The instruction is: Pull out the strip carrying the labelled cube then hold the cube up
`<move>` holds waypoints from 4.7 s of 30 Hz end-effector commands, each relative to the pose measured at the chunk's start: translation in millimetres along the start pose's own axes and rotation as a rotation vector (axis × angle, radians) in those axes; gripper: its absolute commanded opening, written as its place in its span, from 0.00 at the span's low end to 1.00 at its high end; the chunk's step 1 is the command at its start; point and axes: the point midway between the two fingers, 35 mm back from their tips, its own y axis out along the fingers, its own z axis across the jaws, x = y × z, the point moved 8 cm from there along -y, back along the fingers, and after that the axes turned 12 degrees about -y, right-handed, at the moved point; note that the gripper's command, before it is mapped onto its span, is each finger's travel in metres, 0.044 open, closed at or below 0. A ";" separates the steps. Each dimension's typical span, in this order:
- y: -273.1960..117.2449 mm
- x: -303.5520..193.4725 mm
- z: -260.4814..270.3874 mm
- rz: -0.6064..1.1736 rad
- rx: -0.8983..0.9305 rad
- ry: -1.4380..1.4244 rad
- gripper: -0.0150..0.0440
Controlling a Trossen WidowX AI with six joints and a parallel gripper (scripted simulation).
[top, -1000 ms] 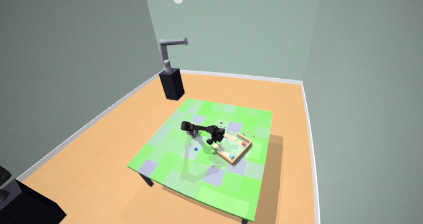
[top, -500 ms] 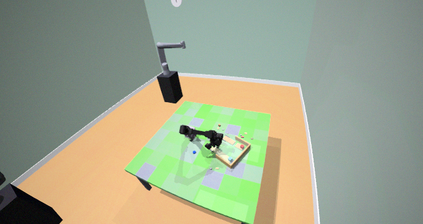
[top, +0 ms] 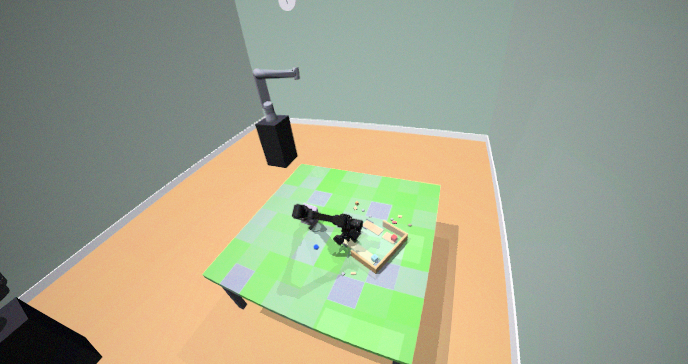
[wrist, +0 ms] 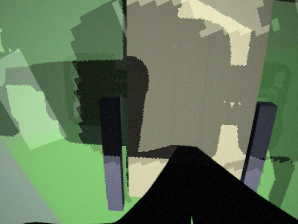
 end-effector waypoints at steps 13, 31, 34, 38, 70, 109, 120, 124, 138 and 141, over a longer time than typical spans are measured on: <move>3.3 -0.6 -0.3 0.004 -0.005 -0.006 0.25; 4.5 -0.6 -0.3 0.004 -0.005 -0.006 0.25; 4.7 -0.6 -0.3 0.004 -0.005 -0.006 0.25; 5.1 -0.6 -0.3 0.004 -0.005 -0.006 0.25; 8.3 0.9 0.0 0.004 -0.005 -0.006 0.25; 9.9 -45.1 11.4 0.007 -0.005 -0.008 0.25; 10.0 -61.0 14.6 0.008 -0.004 -0.008 0.25; 10.0 -67.1 15.9 0.008 -0.004 -0.009 0.25; 10.0 -87.8 20.0 0.009 -0.004 -0.010 0.25; 10.0 -92.0 20.9 0.009 -0.004 -0.010 0.25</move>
